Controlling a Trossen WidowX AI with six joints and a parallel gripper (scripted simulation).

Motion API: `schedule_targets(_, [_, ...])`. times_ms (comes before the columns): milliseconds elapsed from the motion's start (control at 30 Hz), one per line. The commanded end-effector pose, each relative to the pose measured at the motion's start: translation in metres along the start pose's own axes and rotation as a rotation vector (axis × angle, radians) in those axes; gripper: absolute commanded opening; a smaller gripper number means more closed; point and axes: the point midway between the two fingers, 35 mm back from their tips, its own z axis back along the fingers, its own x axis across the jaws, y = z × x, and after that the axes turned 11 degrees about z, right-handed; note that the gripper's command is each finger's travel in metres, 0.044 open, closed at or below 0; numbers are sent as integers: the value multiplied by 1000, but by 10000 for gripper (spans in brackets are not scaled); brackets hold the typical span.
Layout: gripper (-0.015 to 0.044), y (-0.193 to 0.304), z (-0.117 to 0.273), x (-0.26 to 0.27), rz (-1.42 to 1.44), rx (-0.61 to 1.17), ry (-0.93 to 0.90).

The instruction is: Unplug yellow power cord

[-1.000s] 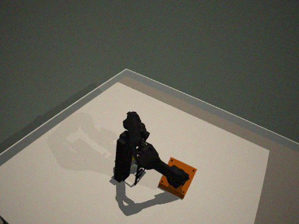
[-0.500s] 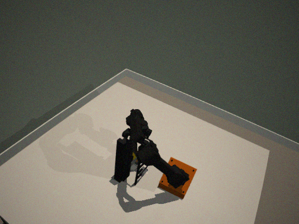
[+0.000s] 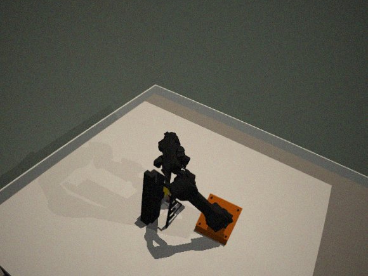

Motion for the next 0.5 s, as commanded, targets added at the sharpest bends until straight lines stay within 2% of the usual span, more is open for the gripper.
schedule_targets(0, [160,1,0,0,-2,1,0])
schedule_targets(467, [160,4,7,1,-9,4,-4])
